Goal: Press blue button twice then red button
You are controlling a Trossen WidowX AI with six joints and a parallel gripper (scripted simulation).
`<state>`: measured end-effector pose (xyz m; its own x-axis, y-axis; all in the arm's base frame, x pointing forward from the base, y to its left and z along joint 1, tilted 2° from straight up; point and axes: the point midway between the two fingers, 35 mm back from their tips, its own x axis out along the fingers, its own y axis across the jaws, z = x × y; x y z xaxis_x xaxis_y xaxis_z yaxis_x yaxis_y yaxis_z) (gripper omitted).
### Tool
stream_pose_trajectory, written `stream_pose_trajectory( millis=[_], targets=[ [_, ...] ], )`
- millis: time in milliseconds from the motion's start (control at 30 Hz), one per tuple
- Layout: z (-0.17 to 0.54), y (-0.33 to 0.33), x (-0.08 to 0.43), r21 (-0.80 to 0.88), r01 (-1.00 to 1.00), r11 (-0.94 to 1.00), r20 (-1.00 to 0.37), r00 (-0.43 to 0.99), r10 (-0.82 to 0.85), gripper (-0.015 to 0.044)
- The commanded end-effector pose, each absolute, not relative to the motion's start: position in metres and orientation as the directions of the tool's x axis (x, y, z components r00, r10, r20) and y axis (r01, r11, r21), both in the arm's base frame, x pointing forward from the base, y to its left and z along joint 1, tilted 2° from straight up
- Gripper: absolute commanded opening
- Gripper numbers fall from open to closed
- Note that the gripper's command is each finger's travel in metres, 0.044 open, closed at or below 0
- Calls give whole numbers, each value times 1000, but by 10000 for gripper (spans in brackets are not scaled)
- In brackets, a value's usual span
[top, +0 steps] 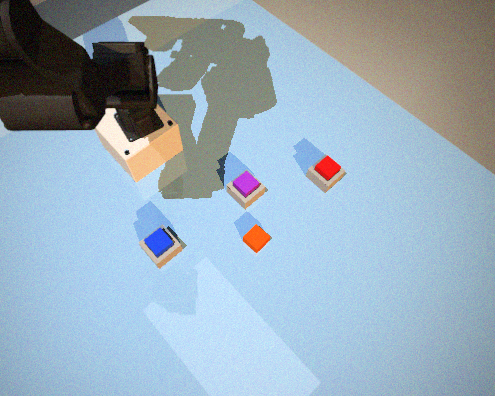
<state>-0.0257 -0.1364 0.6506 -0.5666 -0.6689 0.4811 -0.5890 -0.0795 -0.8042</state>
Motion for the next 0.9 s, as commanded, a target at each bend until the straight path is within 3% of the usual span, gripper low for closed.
stream_pose_trajectory(
  millis=[0,233,433,633,867],
  targets=[
    [651,-135,-29,-807,-585,-80,482,-575,-661,400],
    [639,-49,-118,-868,-481,-126,496,-823,-276,400],
    [611,62,-150,-858,-468,-213,442,-883,159,400],
    [564,176,-124,-789,-550,-273,318,-746,585,400],
    [489,270,-28,-657,-718,-229,94,-380,920,400]
  ],
)
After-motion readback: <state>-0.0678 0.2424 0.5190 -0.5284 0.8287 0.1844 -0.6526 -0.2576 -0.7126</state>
